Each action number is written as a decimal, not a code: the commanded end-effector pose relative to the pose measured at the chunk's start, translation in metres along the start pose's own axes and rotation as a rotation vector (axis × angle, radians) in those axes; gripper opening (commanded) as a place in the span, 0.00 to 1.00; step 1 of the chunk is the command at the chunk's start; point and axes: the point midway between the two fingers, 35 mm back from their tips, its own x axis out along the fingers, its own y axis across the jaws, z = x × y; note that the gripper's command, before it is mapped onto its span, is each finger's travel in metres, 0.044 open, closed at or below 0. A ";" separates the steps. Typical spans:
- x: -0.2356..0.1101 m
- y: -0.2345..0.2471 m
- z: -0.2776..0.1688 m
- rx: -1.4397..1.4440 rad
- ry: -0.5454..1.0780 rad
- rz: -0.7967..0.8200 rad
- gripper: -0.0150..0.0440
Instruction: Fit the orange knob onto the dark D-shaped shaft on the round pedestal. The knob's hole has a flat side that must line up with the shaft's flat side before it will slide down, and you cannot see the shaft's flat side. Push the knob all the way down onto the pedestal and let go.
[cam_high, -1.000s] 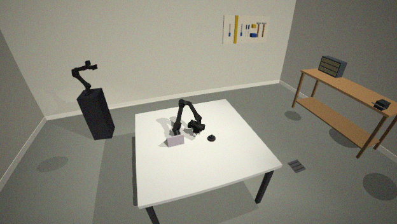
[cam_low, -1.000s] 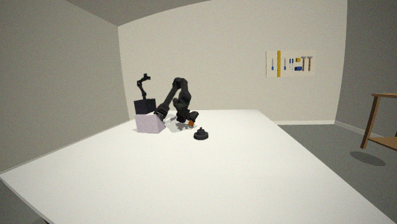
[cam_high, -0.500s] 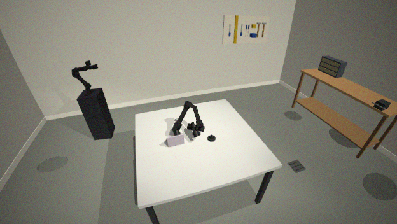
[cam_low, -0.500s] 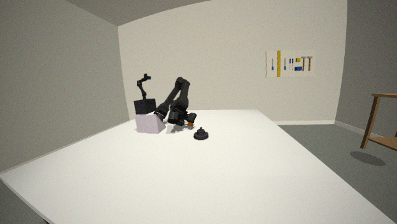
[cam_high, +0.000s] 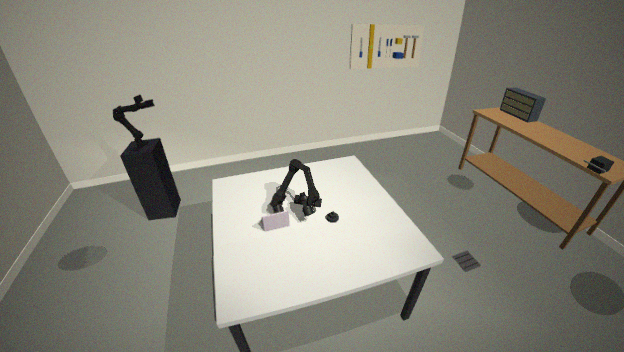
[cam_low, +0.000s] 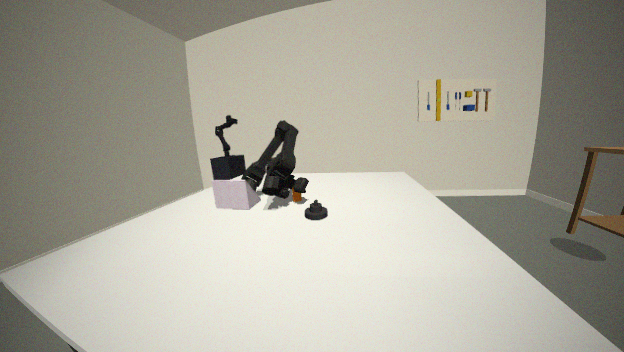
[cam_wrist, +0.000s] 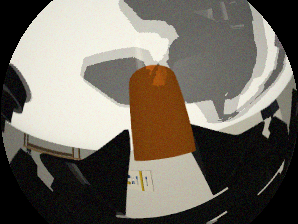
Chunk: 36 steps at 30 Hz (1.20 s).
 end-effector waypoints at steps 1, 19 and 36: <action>0.000 0.000 0.000 0.000 0.001 0.001 0.69; 0.000 0.000 0.000 0.000 0.001 0.001 0.69; -0.004 -0.001 -0.007 -0.015 -0.062 -0.059 1.00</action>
